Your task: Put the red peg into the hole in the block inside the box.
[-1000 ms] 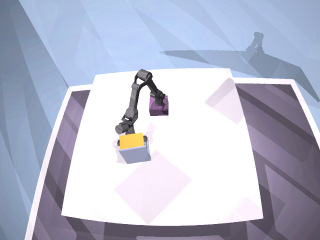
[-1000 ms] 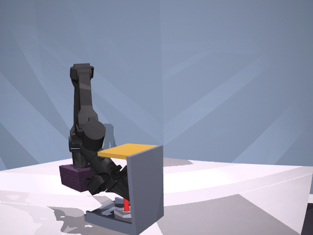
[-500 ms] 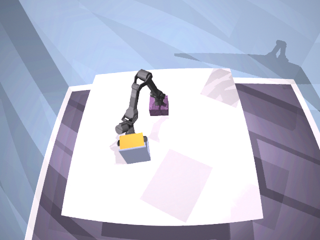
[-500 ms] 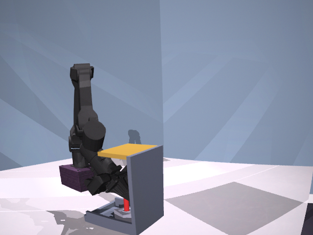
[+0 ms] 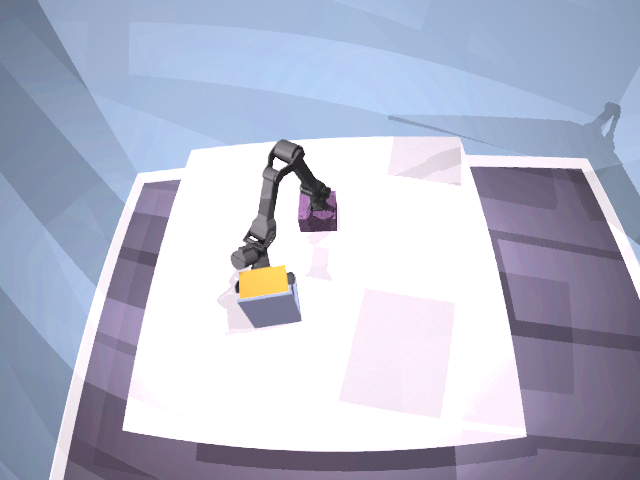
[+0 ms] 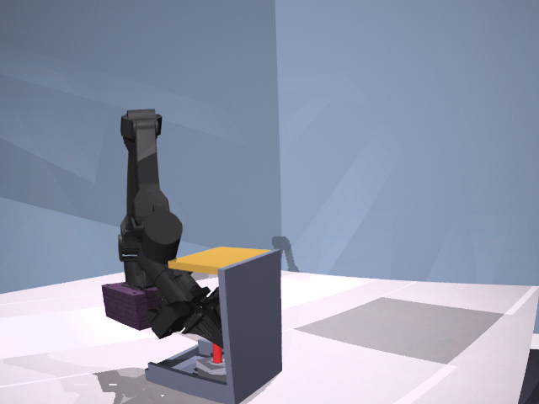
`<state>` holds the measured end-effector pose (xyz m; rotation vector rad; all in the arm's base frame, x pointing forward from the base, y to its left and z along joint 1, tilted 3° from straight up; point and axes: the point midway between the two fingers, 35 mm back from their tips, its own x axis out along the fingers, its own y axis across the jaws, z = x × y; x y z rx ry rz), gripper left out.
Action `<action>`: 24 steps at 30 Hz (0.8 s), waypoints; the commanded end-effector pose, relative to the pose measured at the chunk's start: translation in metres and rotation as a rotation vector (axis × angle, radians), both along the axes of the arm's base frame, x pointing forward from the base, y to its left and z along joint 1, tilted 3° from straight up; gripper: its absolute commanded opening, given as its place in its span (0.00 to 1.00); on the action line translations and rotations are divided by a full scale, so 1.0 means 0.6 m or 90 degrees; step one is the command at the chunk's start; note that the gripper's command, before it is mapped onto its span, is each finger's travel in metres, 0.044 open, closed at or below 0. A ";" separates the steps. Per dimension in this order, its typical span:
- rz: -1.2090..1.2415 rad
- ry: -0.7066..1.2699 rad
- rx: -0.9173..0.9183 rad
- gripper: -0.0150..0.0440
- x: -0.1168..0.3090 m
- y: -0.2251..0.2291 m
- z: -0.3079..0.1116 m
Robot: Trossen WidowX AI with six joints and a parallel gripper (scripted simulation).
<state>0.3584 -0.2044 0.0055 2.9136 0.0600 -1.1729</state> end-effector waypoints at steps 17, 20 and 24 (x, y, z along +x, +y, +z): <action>-0.004 0.015 0.006 0.25 -0.007 0.003 -0.021; -0.004 0.015 0.006 0.25 -0.007 0.003 -0.021; -0.004 0.015 0.006 0.25 -0.007 0.003 -0.021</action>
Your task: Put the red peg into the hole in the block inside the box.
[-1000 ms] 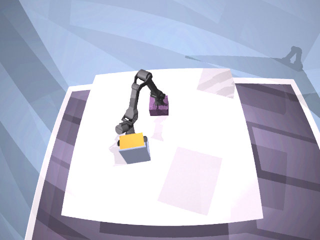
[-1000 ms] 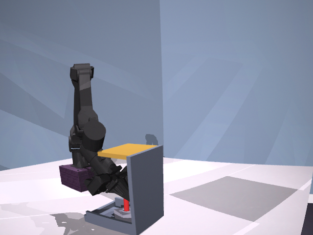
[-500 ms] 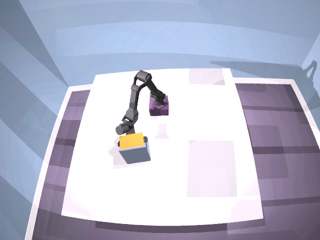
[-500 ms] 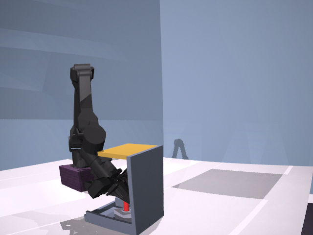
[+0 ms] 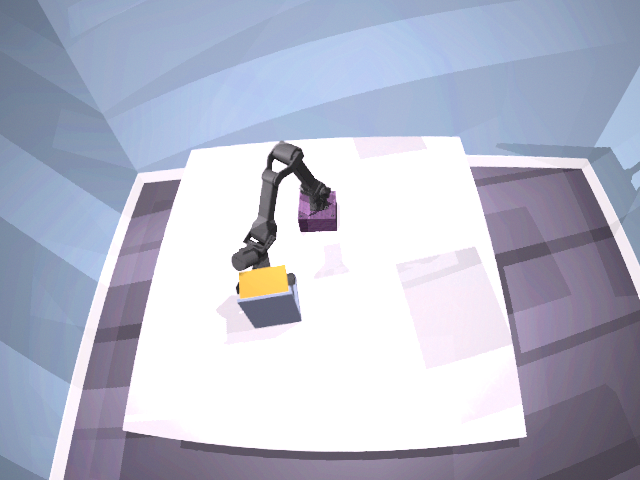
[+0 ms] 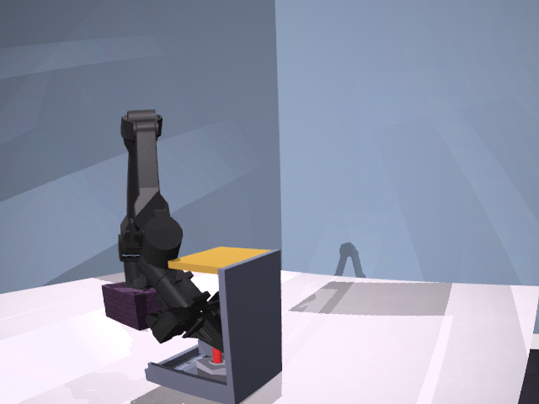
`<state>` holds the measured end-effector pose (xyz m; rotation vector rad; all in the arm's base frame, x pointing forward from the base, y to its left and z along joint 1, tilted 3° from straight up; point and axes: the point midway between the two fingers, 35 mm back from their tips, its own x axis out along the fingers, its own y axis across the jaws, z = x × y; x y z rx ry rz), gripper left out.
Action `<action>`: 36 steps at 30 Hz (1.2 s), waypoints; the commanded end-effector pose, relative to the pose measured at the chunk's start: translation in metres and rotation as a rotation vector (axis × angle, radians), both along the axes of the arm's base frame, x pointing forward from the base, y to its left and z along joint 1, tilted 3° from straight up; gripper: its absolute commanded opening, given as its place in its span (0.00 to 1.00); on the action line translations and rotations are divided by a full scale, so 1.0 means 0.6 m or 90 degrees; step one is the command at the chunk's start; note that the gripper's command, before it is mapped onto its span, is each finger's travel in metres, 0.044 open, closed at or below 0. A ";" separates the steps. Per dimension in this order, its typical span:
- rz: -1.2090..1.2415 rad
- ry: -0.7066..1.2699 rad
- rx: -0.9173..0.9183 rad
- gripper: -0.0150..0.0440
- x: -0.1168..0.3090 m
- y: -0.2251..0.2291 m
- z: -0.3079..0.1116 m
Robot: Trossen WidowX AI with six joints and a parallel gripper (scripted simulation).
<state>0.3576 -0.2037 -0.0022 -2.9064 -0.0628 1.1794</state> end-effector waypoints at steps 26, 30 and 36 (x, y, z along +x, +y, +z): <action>-0.005 0.013 0.003 0.63 -0.077 0.000 0.004; -0.004 0.014 0.003 0.63 -0.099 -0.001 0.004; -0.005 0.015 0.003 0.63 -0.136 -0.002 0.004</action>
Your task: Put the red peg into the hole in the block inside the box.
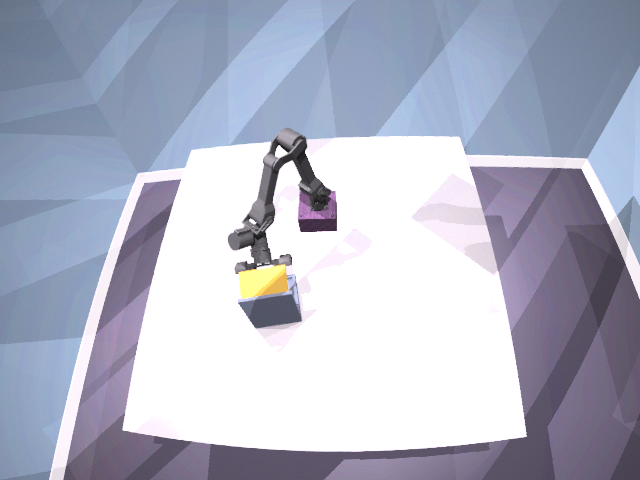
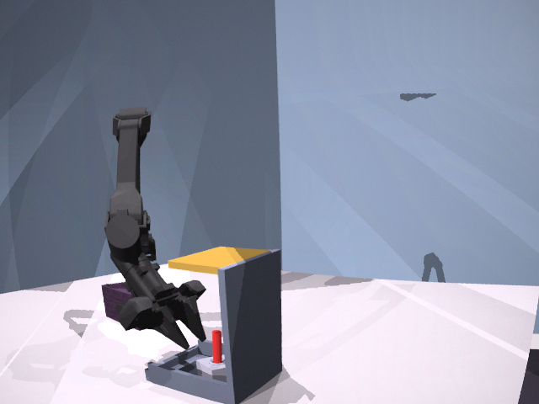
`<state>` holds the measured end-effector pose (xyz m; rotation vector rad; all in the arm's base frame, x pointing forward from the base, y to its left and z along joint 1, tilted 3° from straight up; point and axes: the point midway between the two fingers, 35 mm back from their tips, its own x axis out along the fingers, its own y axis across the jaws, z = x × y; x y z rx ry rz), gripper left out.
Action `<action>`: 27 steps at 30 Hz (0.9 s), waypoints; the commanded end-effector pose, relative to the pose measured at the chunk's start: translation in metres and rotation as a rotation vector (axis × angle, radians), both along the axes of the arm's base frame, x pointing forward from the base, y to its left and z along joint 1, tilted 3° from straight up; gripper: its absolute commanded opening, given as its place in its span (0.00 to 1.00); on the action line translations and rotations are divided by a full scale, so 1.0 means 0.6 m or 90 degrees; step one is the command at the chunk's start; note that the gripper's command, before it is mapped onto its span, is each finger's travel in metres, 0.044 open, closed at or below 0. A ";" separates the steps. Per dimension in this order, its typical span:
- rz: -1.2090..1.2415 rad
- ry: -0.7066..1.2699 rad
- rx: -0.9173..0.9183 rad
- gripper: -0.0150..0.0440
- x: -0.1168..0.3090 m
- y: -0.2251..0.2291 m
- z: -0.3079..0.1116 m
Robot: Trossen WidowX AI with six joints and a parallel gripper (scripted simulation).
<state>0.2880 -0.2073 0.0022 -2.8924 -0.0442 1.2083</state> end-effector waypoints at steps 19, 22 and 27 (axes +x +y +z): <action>0.003 0.006 0.004 1.00 -0.097 -0.008 0.095; 0.003 0.005 0.004 1.00 -0.112 -0.006 0.113; 0.003 0.005 0.004 1.00 -0.124 -0.003 0.128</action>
